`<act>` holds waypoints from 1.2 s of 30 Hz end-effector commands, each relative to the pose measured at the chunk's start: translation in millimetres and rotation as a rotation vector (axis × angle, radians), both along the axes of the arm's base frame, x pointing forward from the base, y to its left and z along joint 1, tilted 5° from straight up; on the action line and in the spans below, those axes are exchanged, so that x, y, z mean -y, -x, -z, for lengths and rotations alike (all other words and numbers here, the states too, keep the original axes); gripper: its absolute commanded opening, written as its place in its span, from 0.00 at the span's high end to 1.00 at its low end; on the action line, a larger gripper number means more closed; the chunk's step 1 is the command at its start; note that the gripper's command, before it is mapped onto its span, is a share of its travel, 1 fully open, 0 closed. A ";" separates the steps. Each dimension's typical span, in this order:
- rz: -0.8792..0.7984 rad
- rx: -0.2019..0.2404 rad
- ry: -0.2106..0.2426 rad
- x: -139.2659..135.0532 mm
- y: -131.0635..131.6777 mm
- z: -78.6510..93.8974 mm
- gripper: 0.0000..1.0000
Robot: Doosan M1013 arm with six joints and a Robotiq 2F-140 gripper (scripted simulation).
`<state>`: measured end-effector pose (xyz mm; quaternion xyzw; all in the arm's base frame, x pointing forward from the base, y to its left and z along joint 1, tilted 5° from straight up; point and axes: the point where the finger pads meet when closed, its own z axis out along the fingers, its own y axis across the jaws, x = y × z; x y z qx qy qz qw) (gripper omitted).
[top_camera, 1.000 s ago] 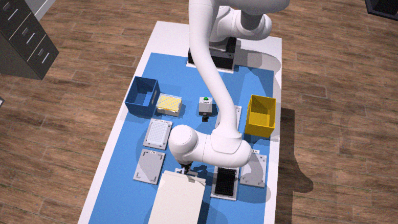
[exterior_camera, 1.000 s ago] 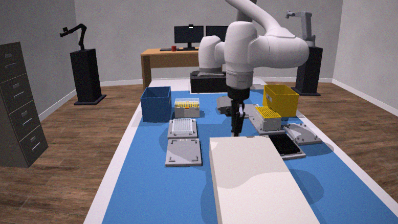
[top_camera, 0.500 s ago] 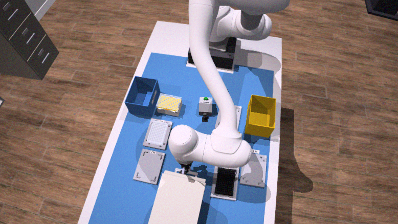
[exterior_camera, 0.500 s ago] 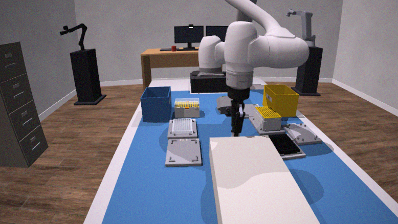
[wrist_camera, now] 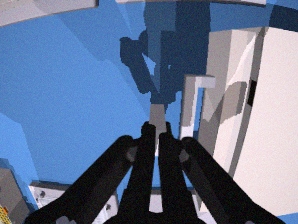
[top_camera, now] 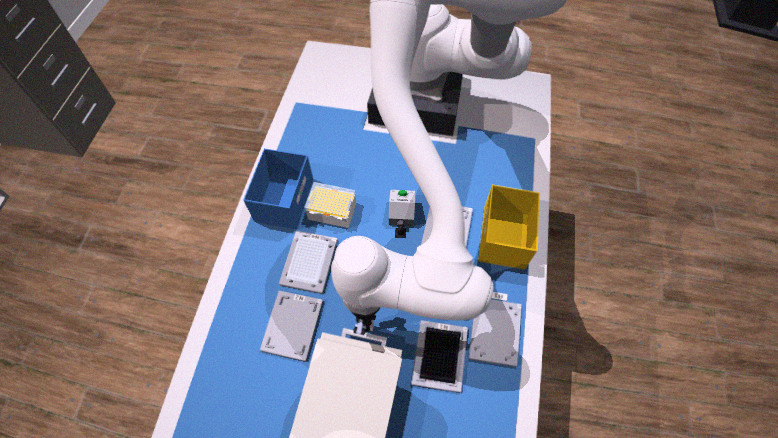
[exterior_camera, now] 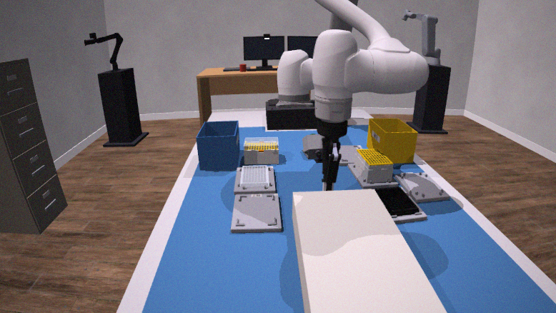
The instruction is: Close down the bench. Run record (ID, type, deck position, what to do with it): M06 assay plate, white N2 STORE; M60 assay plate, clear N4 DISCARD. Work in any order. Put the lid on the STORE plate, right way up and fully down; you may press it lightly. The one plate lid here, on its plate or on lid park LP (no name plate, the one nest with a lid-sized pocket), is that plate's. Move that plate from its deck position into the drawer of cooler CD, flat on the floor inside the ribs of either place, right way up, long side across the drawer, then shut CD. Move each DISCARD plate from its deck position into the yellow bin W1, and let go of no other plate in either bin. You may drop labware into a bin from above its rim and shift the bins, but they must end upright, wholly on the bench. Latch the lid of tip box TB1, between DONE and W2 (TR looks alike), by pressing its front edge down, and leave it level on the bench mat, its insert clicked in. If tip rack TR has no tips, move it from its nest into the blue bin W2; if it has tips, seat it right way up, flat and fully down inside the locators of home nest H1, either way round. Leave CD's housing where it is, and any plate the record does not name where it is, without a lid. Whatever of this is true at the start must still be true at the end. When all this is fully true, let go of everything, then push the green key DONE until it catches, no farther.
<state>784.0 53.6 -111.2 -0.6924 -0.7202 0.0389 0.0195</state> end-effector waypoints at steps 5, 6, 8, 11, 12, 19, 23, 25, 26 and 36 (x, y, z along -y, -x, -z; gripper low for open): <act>0.000 0.000 0.000 0.3 9.7 -1.0 1.00; 0.000 0.000 0.000 0.4 11.0 -1.1 1.00; 0.000 0.000 0.000 0.5 13.7 -1.3 1.00; 0.000 0.000 0.000 0.6 17.7 -1.7 1.00; 0.000 0.000 0.000 0.6 17.7 -1.7 1.00; 0.000 0.000 0.000 0.9 25.6 -2.3 1.00; 0.000 0.000 0.000 1.1 30.9 -2.8 1.00; 0.000 0.000 0.000 1.2 33.6 -3.0 1.00; 0.000 0.000 0.000 1.3 34.9 -3.1 1.00; 0.000 0.000 0.000 1.6 43.4 -3.8 1.00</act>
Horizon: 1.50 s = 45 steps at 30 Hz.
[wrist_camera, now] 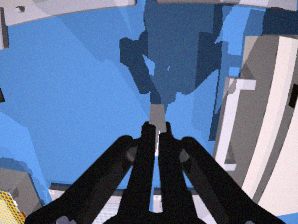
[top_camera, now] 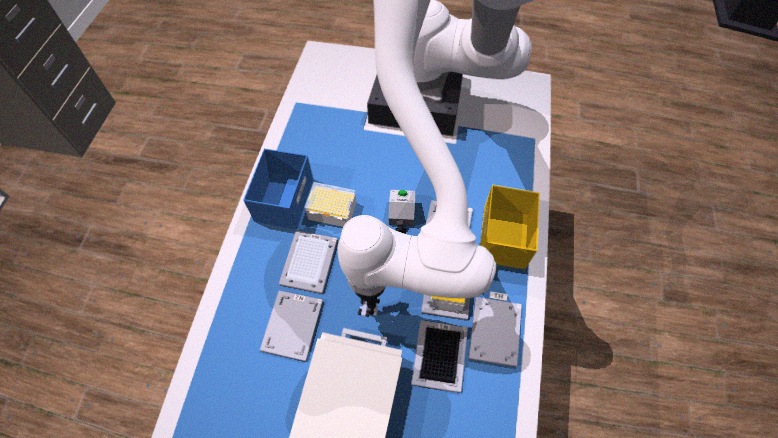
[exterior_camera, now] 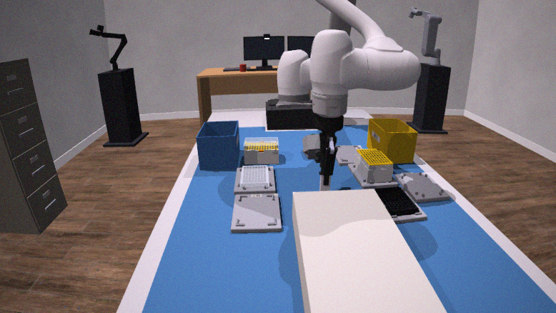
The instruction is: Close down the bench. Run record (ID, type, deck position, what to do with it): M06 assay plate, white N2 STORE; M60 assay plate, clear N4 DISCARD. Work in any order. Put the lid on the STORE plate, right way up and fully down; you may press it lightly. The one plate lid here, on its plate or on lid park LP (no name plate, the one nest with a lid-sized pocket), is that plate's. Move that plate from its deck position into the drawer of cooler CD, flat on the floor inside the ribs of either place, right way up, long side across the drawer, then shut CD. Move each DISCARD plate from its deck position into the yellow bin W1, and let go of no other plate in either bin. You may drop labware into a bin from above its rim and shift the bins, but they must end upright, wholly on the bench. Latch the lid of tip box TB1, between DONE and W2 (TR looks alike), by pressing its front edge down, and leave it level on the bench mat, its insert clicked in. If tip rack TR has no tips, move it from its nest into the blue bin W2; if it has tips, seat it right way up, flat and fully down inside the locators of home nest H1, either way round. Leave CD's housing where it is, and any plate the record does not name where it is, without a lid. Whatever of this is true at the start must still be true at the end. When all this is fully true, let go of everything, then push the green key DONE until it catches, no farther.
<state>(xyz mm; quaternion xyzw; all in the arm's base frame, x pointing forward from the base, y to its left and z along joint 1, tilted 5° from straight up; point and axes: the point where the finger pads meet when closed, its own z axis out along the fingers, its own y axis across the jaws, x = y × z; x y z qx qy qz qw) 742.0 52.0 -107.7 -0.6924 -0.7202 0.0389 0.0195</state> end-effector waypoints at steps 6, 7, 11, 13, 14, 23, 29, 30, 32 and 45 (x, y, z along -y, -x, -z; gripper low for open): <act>0.000 0.000 0.000 0.0 1.3 -0.3 1.00; 0.000 0.000 0.000 0.0 1.3 -0.3 1.00; 0.000 0.000 0.000 0.0 1.3 -0.3 1.00; 0.000 0.000 0.000 -0.1 1.1 -3.0 1.00; 0.000 0.000 0.000 -0.1 1.0 -4.3 1.00; 0.000 0.000 0.000 -0.5 0.0 -16.3 1.00; 0.000 0.000 0.000 -0.6 -0.4 -21.6 1.00; 0.000 0.000 0.000 -0.7 -0.5 -22.9 1.00; 0.000 0.000 0.000 -0.7 -0.7 -25.6 1.00; 0.000 0.000 0.000 -1.2 -1.9 -40.2 1.00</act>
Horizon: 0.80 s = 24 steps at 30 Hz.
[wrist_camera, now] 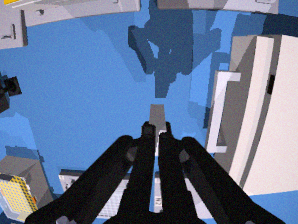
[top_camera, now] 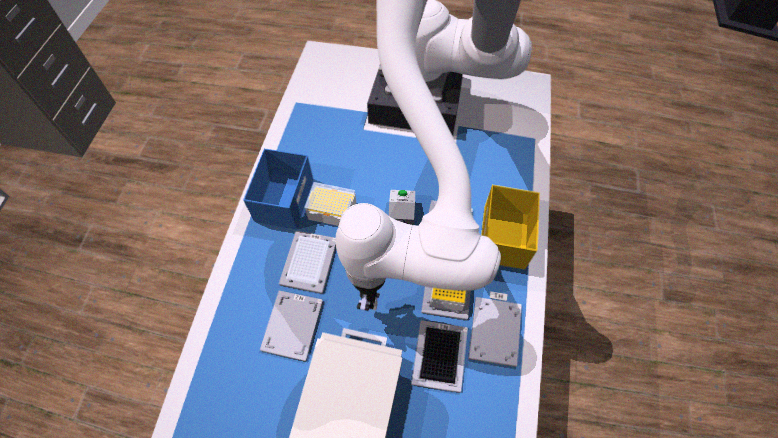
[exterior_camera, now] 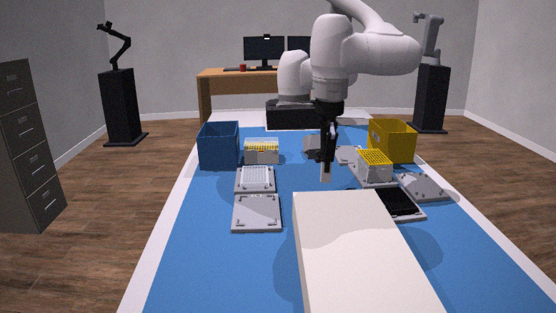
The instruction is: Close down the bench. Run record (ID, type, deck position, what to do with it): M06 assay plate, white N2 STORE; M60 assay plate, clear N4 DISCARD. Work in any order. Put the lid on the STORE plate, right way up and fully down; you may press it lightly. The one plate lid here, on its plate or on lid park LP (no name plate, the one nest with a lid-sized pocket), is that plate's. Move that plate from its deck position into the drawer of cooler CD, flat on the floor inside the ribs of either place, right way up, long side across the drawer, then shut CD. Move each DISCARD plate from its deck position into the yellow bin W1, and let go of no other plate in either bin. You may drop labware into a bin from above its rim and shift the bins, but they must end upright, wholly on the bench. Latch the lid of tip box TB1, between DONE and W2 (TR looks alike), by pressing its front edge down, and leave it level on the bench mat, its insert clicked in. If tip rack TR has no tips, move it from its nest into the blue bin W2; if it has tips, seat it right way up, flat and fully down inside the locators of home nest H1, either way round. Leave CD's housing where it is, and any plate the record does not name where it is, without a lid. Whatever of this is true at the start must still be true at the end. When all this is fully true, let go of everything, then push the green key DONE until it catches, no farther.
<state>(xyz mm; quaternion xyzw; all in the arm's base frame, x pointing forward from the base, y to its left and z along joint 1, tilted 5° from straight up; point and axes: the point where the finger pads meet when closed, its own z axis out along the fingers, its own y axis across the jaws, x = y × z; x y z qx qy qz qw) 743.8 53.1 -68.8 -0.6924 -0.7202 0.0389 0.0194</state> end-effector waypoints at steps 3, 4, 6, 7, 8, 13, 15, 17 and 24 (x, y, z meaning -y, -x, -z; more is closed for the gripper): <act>0.000 0.000 0.000 -0.2 -0.4 -5.2 1.00; 0.000 0.000 0.000 -0.2 -0.5 -6.6 1.00; 0.000 0.000 0.000 -0.3 -0.8 -9.2 1.00; 0.000 0.000 0.000 -0.3 -0.9 -10.5 1.00; 0.000 0.000 0.000 -0.4 -1.0 -11.9 1.00; 0.000 0.000 0.000 -0.6 -1.5 -18.5 1.00; 0.000 0.000 0.000 -0.7 -1.7 -21.2 1.00; 0.000 0.000 0.000 -0.7 -1.7 -21.2 1.00; 0.000 0.000 0.000 -0.9 -2.5 -30.5 1.00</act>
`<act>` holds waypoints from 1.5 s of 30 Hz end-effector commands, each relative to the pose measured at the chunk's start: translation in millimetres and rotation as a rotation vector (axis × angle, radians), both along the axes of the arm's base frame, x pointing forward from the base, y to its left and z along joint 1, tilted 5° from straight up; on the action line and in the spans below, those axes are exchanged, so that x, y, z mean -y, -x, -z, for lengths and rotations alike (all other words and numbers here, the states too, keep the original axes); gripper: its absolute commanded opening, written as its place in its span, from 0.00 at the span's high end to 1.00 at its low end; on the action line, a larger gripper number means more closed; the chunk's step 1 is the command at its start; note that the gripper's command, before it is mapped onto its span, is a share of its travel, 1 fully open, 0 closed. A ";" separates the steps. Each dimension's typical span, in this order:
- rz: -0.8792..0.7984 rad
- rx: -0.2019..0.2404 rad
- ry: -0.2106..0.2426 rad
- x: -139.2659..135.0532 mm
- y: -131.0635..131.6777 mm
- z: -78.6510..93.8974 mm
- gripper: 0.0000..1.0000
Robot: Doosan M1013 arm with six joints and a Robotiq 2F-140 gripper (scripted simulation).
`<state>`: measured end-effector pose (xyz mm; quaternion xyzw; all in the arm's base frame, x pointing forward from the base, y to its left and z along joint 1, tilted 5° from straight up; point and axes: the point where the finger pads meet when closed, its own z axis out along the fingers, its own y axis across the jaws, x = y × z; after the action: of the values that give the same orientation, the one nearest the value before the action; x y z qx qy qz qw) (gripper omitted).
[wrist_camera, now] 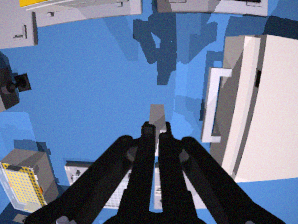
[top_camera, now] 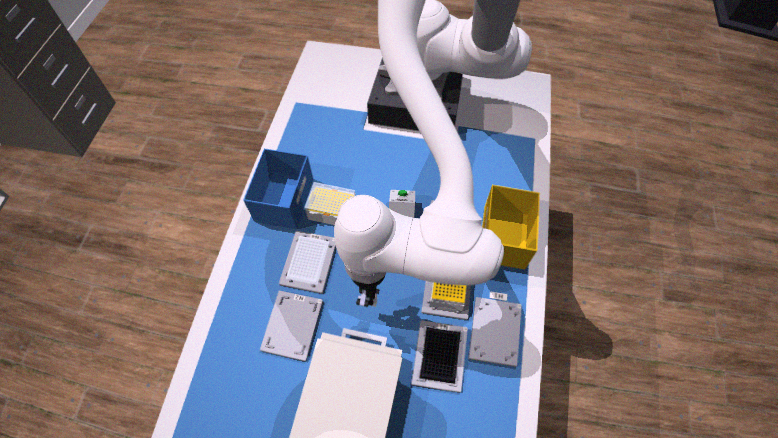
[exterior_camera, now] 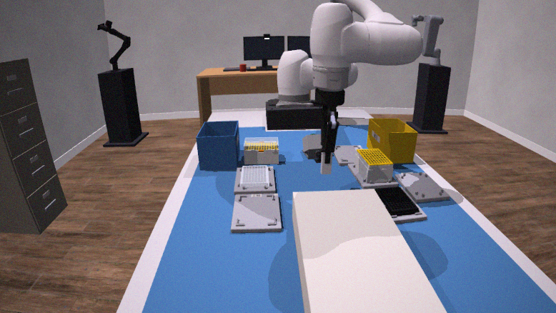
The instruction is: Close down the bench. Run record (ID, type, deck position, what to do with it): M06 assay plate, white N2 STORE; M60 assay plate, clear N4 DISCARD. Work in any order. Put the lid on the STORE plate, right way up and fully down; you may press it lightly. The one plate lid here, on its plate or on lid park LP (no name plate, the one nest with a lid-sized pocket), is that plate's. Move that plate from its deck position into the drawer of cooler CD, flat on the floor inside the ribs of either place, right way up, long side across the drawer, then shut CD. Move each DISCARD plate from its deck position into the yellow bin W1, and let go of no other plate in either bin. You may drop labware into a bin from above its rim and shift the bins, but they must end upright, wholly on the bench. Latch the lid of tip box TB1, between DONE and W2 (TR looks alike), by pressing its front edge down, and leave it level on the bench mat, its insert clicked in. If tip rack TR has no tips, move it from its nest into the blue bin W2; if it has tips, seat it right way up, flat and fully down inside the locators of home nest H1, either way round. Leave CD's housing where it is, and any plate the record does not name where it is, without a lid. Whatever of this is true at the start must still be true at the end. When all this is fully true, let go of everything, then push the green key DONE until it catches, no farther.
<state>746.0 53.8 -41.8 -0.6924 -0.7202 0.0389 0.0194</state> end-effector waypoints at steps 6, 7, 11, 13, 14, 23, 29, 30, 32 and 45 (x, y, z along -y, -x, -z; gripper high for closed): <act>0.000 0.000 0.000 -0.4 -0.9 -11.4 1.00; 0.000 0.000 0.000 -0.4 -1.1 -12.7 1.00; 0.000 0.000 0.000 -0.5 -1.3 -15.4 1.00; 0.000 0.000 0.000 -0.6 -1.5 -18.0 1.00; 0.000 0.000 0.000 -0.6 -1.6 -19.4 1.00; 0.000 0.000 0.000 -1.0 -2.6 -31.3 1.00; 0.000 0.000 0.000 -1.1 -3.0 -36.6 1.00; 0.000 0.000 0.000 -1.1 -3.1 -38.0 1.00; 0.000 0.000 0.000 -1.2 -3.3 -40.6 1.00; 0.033 0.001 0.003 2.3 -2.0 -44.5 0.34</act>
<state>749.6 55.1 2.0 -0.6925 -0.7201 0.0389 0.0195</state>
